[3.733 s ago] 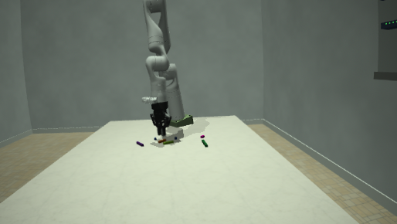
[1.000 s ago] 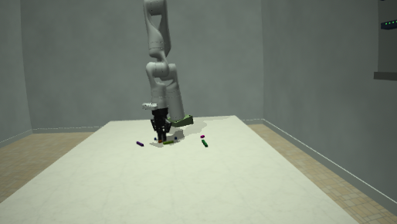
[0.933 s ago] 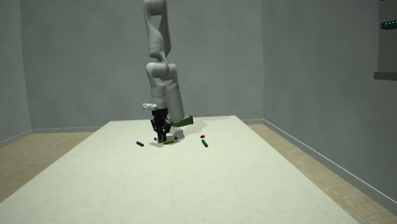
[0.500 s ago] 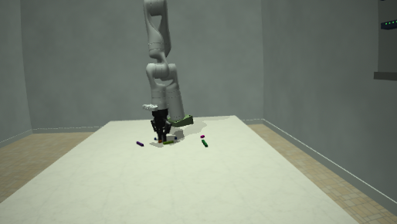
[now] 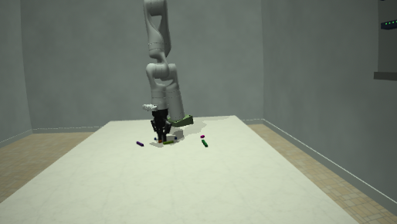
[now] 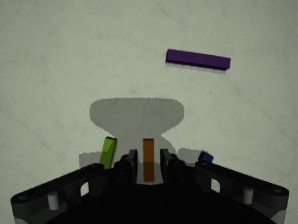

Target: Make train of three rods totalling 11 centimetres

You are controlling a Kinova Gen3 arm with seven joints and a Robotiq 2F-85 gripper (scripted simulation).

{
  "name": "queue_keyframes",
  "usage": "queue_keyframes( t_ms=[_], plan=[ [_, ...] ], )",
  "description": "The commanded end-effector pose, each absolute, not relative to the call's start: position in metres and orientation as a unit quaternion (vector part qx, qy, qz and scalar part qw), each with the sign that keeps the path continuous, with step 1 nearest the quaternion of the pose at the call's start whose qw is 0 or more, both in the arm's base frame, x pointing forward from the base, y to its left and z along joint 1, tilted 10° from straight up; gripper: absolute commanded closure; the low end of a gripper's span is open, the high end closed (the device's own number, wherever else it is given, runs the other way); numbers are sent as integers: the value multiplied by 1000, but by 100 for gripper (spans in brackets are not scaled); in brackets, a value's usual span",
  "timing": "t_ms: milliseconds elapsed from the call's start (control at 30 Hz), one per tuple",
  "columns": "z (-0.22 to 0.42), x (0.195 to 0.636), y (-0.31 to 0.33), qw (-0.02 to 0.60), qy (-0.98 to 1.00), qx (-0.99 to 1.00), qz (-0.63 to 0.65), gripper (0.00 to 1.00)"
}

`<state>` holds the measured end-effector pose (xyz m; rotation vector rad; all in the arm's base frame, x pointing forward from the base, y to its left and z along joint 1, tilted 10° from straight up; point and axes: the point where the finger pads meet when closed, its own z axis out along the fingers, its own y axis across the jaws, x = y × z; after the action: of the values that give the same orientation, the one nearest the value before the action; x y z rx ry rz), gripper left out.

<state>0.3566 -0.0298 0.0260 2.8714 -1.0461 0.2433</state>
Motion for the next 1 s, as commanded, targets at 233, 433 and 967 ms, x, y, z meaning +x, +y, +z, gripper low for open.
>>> queue_keyframes(
  t_ms=[233,433,967],
  plan=[
    [26,357,-30,38,-341,936,80,76],
    [26,357,-30,38,-341,936,80,76],
    [26,357,-30,38,-341,936,80,95]
  ],
)
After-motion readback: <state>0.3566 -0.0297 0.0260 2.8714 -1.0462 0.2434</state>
